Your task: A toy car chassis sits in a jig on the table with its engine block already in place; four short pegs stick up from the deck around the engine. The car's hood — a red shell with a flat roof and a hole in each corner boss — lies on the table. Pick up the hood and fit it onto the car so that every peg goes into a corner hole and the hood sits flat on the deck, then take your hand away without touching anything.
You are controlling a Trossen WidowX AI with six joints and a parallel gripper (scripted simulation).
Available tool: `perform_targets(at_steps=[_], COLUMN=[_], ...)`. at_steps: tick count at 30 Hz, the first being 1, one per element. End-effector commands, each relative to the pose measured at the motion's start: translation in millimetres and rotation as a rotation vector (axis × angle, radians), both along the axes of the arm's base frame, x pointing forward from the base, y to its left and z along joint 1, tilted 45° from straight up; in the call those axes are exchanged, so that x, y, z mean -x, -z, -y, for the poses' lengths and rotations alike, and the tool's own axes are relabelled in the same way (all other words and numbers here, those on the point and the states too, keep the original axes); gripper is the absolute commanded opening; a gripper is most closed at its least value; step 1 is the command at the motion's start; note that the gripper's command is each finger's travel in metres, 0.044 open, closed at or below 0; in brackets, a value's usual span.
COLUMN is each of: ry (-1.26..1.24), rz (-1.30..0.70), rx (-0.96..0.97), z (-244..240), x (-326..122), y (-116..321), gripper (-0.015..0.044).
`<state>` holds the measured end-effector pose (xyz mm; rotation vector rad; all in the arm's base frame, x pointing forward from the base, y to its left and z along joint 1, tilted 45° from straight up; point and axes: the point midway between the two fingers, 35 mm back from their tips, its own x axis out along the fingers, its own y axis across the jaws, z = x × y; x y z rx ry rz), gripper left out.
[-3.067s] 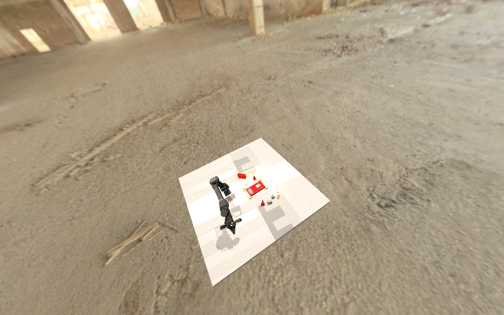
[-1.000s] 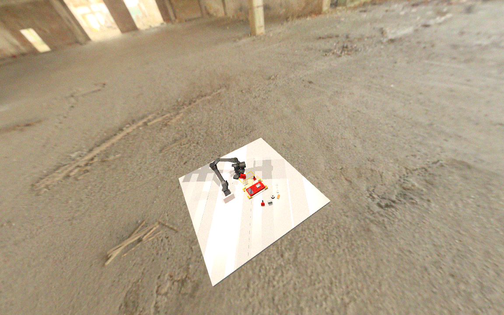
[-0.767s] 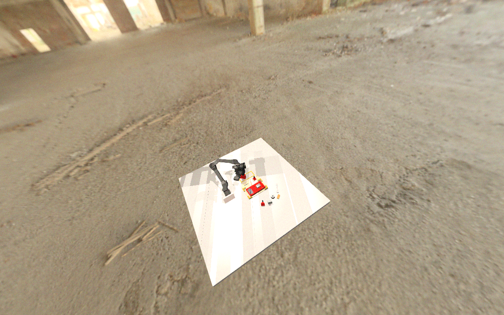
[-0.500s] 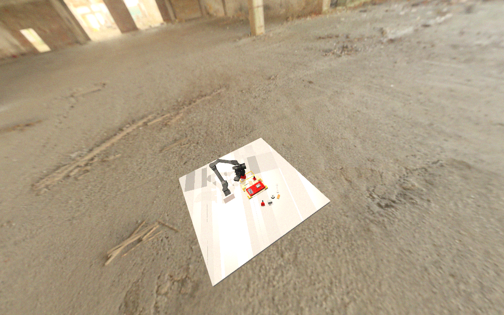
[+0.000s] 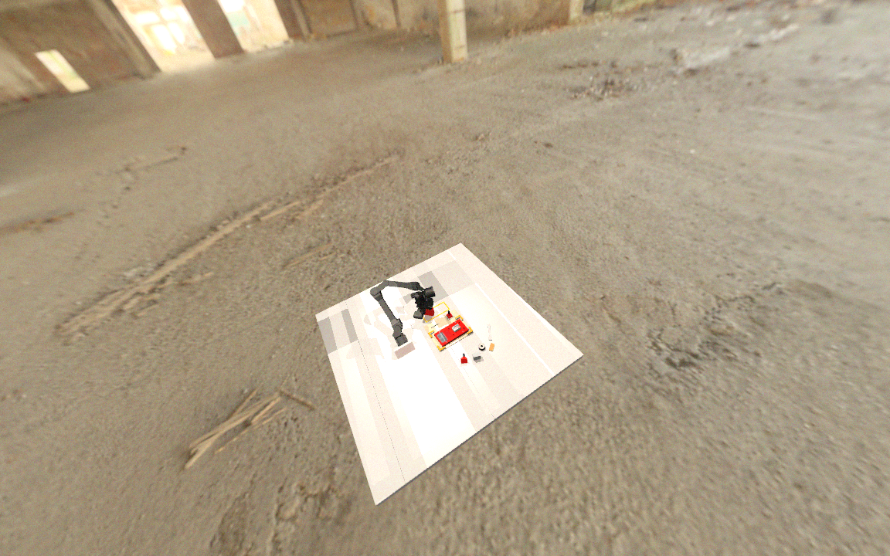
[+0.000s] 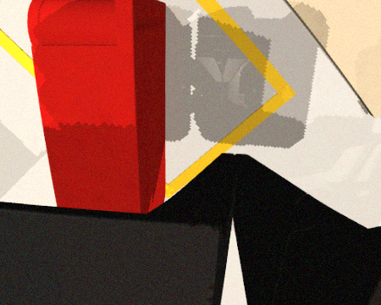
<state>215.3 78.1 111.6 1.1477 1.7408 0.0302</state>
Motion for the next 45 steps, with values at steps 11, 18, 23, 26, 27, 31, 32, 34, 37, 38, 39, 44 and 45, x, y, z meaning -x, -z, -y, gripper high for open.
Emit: perform_targets(at_steps=[11, 18, 23, 26, 27, 31, 32, 34, 37, 38, 39, 44, 45], ry=[0.002, 0.002, 0.002, 0.003, 0.003, 0.003, 0.003, 0.003, 0.003, 0.003, 0.003, 0.003, 0.003], rz=[-0.001, -0.001, -0.001, -0.001, -0.001, -0.001, 0.000, 0.000, 0.000, 0.000, 0.000, 0.000, 0.000], rx=[-0.003, -0.003, -0.003, -0.003, -0.003, -0.003, -0.003, -0.003, -0.003, -0.003, -0.003, -0.003, -0.003], z=[-5, -8, -10, -11, -11, -13, -13, -14, -15, -15, -16, -18, -18], x=[-8, -11, -14, -15, -16, -18, -18, -19, -21, -21, -22, -24, -25], y=[-5, -8, -10, -11, -11, -13, -13, -14, -15, -15, -16, -18, -18], gripper=[0.0000, 0.0000, 0.0000, 0.0000, 0.0000, 0.0000, 0.0000, 0.0000, 0.0000, 0.0000, 0.0000, 0.0000, 0.0000])
